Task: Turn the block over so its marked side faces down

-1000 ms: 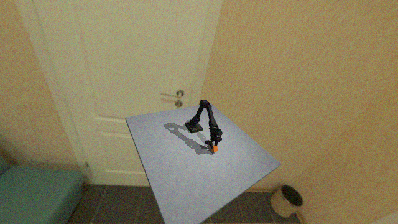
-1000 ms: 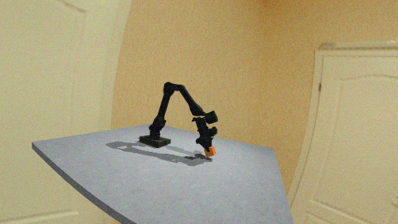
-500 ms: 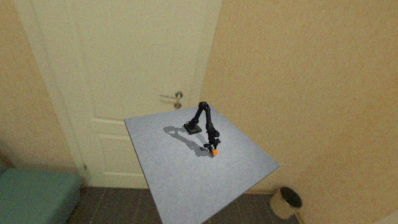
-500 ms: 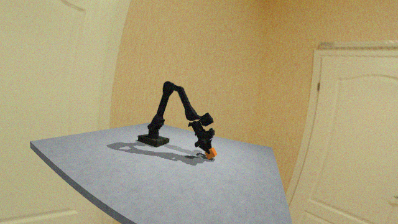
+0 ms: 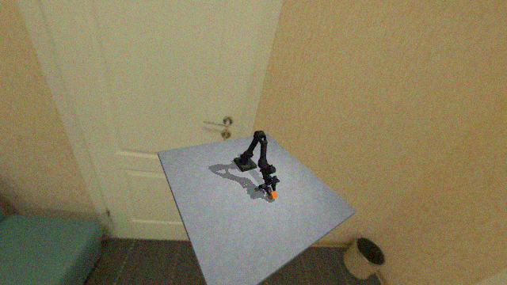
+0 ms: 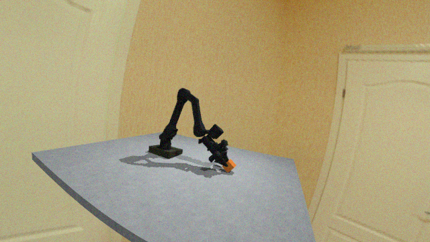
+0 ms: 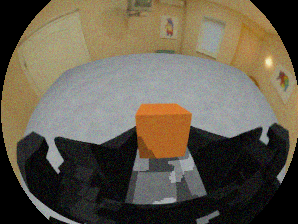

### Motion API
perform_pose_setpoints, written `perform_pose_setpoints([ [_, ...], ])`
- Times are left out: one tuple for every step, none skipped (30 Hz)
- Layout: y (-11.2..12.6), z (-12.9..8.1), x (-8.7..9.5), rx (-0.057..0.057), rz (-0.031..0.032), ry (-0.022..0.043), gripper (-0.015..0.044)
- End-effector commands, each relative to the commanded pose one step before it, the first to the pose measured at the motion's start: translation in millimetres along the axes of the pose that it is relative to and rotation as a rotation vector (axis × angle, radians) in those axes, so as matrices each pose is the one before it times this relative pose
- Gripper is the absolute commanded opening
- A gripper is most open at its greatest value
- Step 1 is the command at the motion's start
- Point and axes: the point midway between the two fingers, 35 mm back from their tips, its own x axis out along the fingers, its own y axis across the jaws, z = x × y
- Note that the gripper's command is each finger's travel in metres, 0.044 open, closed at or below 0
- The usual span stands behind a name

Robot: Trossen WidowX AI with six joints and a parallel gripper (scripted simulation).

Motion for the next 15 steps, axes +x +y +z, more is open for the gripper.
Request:
perform_pose_setpoints([
  [-0.35,-7.26,-2.81,0.0049,-0.00374,-0.05359,0.0000],
  [0.03,-0.52,-1.22,0.0006,0.00027,-0.01558,0.0000],
  [0.03,-0.46,-1.36,0.0007,0.00030,-0.01558,0.0000],
  [0.03,-0.40,-1.49,0.0007,0.00032,-0.01557,0.0000],
  [0.02,-0.28,-1.33,0.0006,0.00028,-0.01283,0.0000],
  [0.01,-0.14,-0.84,0.0004,0.00018,-0.00769,0.0000],
  [0.00,-0.04,-0.29,0.0001,0.00006,-0.00256,0.0000],
  [0.00,0.00,0.00,0.0000,0.00000,0.00000,0.0000],
  [0.00,0.00,0.00,0.0000,0.00000,0.00000,0.0000],
  [0.00,0.33,-0.24,0.0000,0.00000,-0.00313,0.0000],
  [0.00,0.98,-0.73,0.0000,-0.00001,-0.00940,0.0000],
  [0.00,1.00,-0.75,0.0000,-0.00001,-0.00939,0.0000],
  [0.00,0.33,-0.25,0.0000,0.00000,-0.00313,0.0000],
  [0.00,0.00,0.00,0.0000,0.00000,0.00000,0.0000],
  [0.00,0.00,0.00,0.0000,0.00000,0.00000,0.0000],
])
